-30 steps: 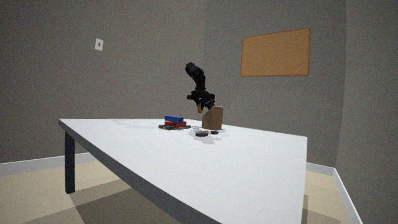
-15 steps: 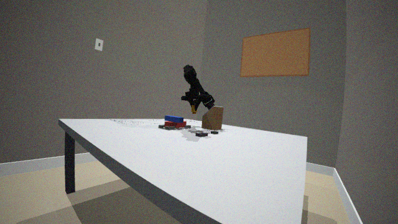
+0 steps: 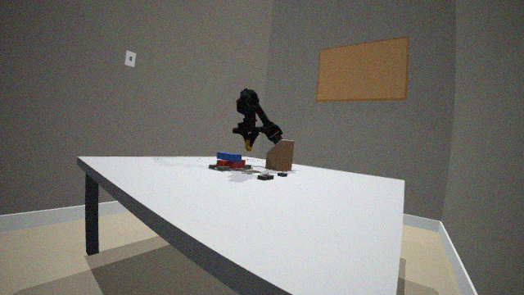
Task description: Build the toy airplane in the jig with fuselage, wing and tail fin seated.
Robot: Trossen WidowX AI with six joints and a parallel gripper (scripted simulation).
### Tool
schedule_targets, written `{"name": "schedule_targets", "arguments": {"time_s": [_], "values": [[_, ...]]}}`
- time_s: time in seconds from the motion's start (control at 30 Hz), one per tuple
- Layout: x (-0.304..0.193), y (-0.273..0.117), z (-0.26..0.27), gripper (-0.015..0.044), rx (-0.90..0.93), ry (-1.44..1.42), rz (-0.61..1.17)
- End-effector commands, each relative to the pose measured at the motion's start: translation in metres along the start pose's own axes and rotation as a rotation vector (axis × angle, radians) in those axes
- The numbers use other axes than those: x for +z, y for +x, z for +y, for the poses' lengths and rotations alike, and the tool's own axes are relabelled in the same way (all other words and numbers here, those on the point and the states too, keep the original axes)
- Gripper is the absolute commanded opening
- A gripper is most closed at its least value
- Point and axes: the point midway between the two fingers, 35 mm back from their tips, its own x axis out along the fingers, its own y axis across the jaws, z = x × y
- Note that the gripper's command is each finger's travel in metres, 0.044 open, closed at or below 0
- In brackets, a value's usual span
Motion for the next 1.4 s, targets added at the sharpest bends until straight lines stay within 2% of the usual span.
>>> {"name": "schedule_targets", "arguments": {"time_s": [0.0,0.83,0.93,1.37], "values": [[-0.003,0.002,-0.014,0.0,-0.01,0.001,-0.005],[-0.031,0.013,-0.079,0.0,-0.08,-0.011,0.015],[-0.031,0.013,-0.08,0.0065,-0.08,-0.011,0.015],[-0.031,0.013,-0.08,0.0065,-0.08,-0.011,0.015]]}}
